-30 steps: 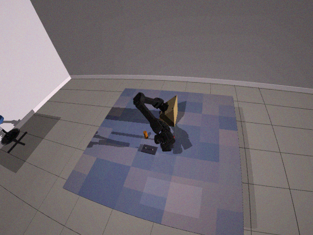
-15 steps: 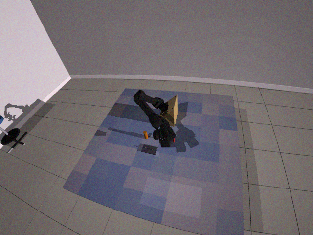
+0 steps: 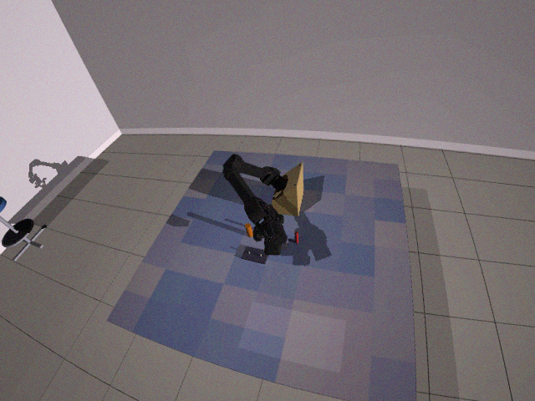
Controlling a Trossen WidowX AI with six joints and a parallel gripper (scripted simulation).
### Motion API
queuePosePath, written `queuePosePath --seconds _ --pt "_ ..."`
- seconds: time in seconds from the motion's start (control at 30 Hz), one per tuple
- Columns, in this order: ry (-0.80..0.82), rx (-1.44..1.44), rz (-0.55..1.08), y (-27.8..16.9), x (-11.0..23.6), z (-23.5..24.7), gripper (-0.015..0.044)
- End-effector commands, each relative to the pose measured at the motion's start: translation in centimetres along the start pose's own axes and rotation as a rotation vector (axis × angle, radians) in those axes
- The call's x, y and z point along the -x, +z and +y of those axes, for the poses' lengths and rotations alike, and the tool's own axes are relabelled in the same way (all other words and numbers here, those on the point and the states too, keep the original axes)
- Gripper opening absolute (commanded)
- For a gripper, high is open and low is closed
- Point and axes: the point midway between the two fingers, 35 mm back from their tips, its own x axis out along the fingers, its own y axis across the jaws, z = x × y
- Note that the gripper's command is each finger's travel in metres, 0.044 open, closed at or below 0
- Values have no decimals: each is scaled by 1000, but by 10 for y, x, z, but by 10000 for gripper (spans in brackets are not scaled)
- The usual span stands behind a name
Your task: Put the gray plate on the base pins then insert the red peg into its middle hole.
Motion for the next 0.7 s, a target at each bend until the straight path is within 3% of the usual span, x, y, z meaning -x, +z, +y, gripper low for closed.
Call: queuePosePath --seconds 0.0,0.67 --pt "1 -13 -4 12 -6 -1 0" --pt "3 -115 -9 69 -35 -4 0"
